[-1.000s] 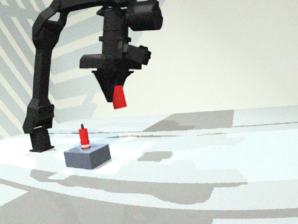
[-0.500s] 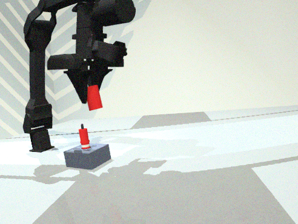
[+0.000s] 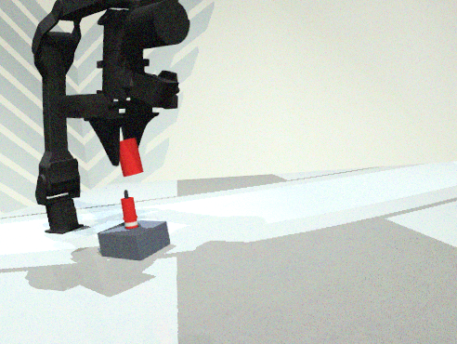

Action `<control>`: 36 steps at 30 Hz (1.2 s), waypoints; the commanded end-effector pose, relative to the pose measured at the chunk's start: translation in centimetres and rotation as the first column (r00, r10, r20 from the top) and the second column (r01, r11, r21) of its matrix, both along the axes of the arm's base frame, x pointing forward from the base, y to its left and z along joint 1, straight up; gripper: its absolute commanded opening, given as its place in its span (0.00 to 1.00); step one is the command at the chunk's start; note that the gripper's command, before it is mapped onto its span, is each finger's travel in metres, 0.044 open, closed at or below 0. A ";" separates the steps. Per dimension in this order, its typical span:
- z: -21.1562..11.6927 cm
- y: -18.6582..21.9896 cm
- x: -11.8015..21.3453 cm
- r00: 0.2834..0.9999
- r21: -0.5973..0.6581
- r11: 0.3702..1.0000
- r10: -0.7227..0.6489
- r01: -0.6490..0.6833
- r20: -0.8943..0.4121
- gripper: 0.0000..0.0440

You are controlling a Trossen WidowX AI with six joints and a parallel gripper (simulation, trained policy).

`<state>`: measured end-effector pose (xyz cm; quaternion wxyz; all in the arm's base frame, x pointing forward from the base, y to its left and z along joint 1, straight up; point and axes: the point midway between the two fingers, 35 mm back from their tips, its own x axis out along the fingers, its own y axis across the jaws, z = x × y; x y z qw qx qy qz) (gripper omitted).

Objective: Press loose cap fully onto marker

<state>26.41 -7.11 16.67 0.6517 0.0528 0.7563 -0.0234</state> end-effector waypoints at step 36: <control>-5.1 -0.1 -1.6 1.000 0.018 0.999 -0.031 0.031 -0.001 0.00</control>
